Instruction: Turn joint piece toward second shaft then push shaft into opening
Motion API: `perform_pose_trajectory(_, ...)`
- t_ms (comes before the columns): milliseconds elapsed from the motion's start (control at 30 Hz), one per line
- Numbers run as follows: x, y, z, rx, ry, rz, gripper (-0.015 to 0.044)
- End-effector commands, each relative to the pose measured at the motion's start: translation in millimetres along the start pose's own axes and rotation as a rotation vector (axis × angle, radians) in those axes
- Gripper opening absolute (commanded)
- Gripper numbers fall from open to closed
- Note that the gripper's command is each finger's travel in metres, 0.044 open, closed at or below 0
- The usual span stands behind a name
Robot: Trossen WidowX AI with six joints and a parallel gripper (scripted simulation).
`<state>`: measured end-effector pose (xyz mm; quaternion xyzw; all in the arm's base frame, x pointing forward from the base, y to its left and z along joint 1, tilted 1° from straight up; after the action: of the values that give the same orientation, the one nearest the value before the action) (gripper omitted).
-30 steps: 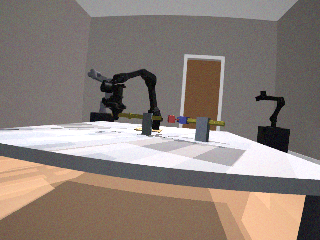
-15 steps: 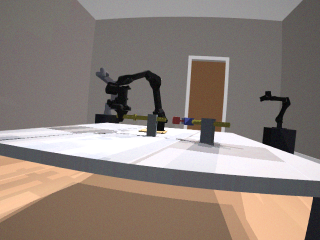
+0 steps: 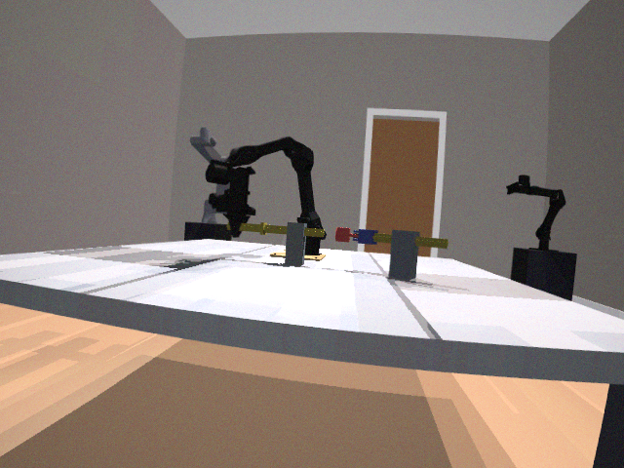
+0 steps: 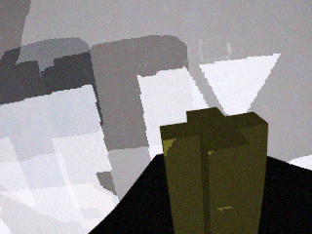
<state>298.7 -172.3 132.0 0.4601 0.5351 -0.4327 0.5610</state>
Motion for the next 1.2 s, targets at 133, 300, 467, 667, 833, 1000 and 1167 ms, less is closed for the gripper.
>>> perform_pose_trajectory(133,0.5,1.5,-11.5,0.004,-0.001,-0.007,0.0000)
perform_pose_trajectory(300,0.7,2.3,-19.4,0.005,-0.001,-0.008,0.0000)
perform_pose_trajectory(467,0.9,3.1,-27.4,0.005,0.000,-0.009,0.0000)
perform_pose_trajectory(667,1.0,4.0,-37.0,0.005,0.000,-0.009,0.0000)
perform_pose_trajectory(833,1.0,4.8,-45.0,0.006,0.001,-0.009,0.0000)
perform_pose_trajectory(1000,1.1,5.6,-53.0,0.006,0.002,-0.009,0.0000)
perform_pose_trajectory(1167,1.2,6.3,-61.0,0.006,0.002,-0.009,0.0000)
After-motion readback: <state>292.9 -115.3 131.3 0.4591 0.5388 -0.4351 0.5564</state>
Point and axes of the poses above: the point midway between the two fingers, 35 mm back from their tips, its own x axis out along the fingers, its own y axis across the jaws, z = x × y, the point moved 3 cm from there along -x, back along the fingers, and after that the axes turned 5 degrees about -x, right-handed, at the moved point
